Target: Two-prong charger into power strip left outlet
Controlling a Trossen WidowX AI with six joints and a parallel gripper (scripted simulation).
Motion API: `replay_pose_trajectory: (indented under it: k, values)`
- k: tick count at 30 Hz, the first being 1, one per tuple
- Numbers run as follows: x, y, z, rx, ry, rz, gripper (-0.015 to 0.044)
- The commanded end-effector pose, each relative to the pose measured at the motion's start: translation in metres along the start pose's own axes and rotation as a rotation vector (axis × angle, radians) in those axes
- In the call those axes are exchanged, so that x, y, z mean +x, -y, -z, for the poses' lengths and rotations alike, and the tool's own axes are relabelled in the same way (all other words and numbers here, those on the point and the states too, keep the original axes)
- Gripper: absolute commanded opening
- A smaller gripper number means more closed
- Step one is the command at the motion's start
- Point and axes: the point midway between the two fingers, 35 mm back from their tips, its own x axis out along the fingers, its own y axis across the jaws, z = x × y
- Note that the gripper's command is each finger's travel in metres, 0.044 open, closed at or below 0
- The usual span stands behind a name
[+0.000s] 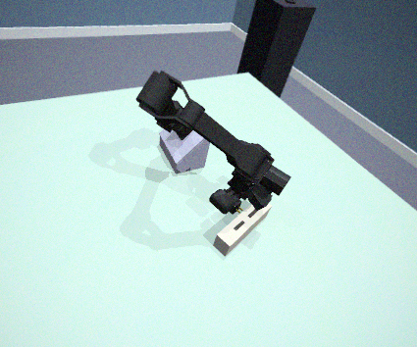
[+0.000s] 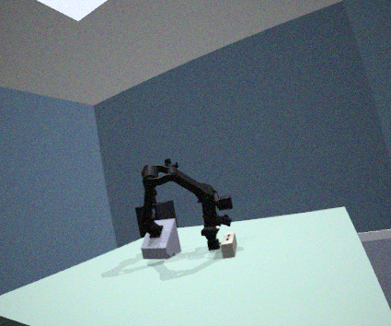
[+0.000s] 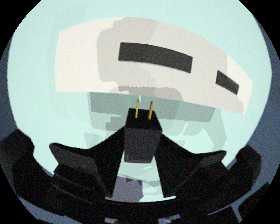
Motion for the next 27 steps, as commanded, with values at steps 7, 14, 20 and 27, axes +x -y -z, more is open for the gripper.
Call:
replay_pose_trajectory:
  k: [7,14,20,27]
  values:
    - [-0.0004,0.0000,-0.0021,-0.004,0.000,-0.002,0.0000]
    - [-0.0006,0.0000,-0.0040,-0.004,0.000,-0.002,0.0000]
    - [-0.0008,0.0001,-0.0052,-0.004,0.000,-0.002,0.0000]
    - [-0.0009,0.0002,-0.0068,-0.004,0.000,-0.002,0.0000]
